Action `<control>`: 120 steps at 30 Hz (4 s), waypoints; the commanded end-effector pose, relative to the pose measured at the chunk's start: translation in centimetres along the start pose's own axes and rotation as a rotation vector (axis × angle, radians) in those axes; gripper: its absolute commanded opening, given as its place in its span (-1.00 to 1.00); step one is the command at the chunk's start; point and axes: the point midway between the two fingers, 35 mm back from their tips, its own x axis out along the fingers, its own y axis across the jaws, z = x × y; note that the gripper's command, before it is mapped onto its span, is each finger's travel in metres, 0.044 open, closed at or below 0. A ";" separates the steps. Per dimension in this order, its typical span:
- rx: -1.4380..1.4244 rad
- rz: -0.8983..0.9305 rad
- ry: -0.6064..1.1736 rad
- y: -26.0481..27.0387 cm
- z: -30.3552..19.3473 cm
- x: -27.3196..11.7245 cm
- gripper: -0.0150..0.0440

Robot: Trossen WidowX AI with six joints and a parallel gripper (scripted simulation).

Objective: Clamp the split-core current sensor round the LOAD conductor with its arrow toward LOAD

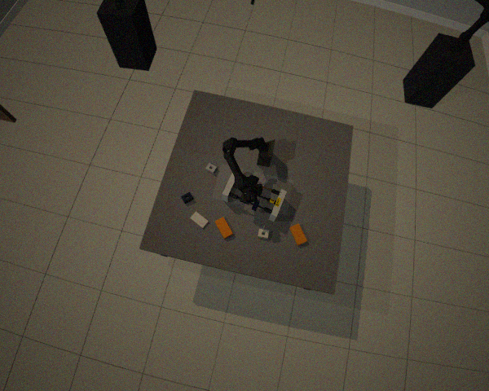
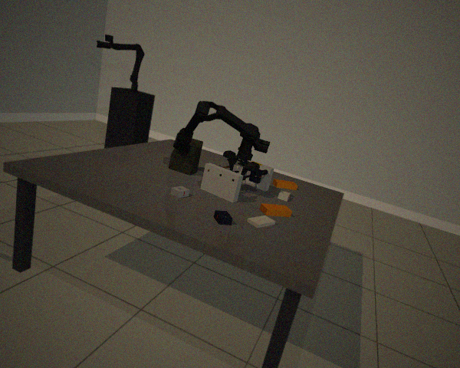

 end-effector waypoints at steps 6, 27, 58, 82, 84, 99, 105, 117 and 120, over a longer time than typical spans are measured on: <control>-0.009 0.001 0.006 0.0 -1.0 0.0 -0.49; -0.007 0.001 0.002 0.0 -0.9 0.1 0.40; -0.007 0.001 0.002 0.0 -0.9 0.1 0.45; 0.006 -0.086 -0.006 1.0 1.3 -9.6 1.00; 0.008 -0.097 -0.007 1.3 1.5 -10.7 1.00; 0.008 -0.097 -0.007 1.3 1.5 -10.7 1.00; 0.008 -0.097 -0.007 1.3 1.5 -10.7 1.00; 0.008 -0.097 -0.007 1.3 1.5 -10.7 1.00; 0.008 -0.097 -0.007 1.3 1.5 -10.7 1.00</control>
